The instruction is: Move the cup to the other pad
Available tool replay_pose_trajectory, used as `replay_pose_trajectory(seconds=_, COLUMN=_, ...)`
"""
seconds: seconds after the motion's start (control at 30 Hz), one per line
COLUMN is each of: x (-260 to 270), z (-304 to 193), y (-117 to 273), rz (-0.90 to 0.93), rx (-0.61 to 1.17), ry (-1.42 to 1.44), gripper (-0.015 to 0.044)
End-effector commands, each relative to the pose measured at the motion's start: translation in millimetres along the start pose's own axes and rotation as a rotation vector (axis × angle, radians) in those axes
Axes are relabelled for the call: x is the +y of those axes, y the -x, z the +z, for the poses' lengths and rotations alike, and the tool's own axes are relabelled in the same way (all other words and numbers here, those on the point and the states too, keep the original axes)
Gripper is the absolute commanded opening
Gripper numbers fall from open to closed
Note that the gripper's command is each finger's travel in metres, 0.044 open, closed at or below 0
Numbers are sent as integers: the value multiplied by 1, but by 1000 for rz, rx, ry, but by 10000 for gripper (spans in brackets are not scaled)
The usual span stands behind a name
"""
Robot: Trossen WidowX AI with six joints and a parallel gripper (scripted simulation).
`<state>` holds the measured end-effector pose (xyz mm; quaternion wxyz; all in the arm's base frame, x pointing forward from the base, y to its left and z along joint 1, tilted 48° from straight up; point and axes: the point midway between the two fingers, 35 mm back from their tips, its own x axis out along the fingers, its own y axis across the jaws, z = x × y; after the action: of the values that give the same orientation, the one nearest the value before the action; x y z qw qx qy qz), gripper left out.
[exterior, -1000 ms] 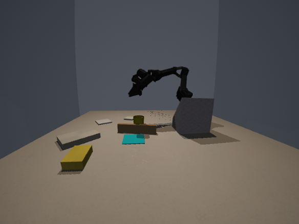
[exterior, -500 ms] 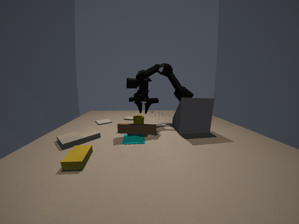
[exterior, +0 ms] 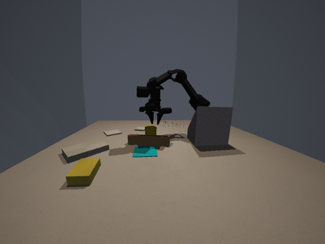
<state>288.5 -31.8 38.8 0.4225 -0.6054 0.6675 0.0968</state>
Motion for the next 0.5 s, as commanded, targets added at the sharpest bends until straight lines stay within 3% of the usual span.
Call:
replay_pose_trajectory(seconds=0.0, x=0, z=0, y=-7, rz=-1, rx=4, ry=7, gripper=167)
replay_pose_trajectory(seconds=0.47, x=0, z=1, y=-30, rz=-1, rx=4, ry=7, gripper=167)
